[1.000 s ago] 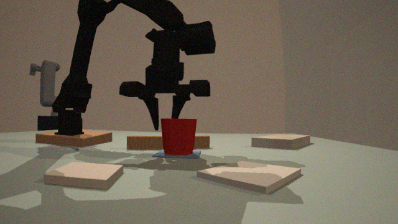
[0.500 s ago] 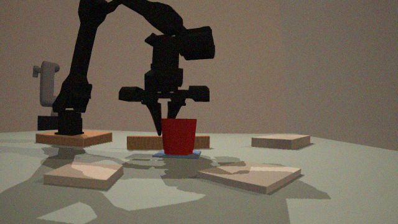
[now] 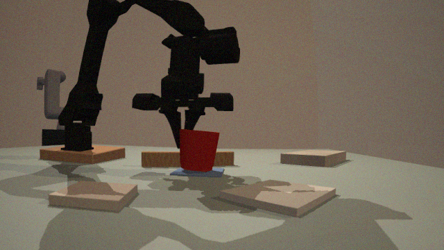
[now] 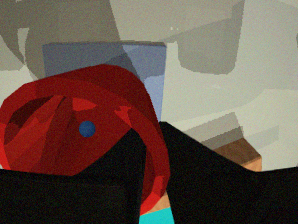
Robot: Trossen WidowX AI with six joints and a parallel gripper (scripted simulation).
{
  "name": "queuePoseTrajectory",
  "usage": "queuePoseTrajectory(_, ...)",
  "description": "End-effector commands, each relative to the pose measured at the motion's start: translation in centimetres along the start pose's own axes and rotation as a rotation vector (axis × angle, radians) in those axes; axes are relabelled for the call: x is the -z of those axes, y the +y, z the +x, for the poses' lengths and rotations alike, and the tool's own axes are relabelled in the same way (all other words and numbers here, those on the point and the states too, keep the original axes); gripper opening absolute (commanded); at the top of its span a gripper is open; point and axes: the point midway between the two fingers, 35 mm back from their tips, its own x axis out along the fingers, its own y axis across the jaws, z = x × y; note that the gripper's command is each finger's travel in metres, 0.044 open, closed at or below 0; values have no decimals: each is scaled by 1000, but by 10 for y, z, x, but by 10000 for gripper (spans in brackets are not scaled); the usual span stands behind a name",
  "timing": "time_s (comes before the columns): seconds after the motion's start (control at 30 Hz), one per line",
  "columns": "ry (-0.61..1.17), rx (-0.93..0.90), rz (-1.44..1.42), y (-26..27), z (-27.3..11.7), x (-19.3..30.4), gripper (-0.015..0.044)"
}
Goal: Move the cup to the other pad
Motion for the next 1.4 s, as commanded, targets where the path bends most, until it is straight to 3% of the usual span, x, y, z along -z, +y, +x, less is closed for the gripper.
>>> queuePoseTrajectory(0.0,-3,-8,0,2,-12,-1,0)
queuePoseTrajectory(0.4,-4,-7,-3,0,-50,1,0)
queuePoseTrajectory(1.37,-1,-6,-6,-7,-49,18,0)
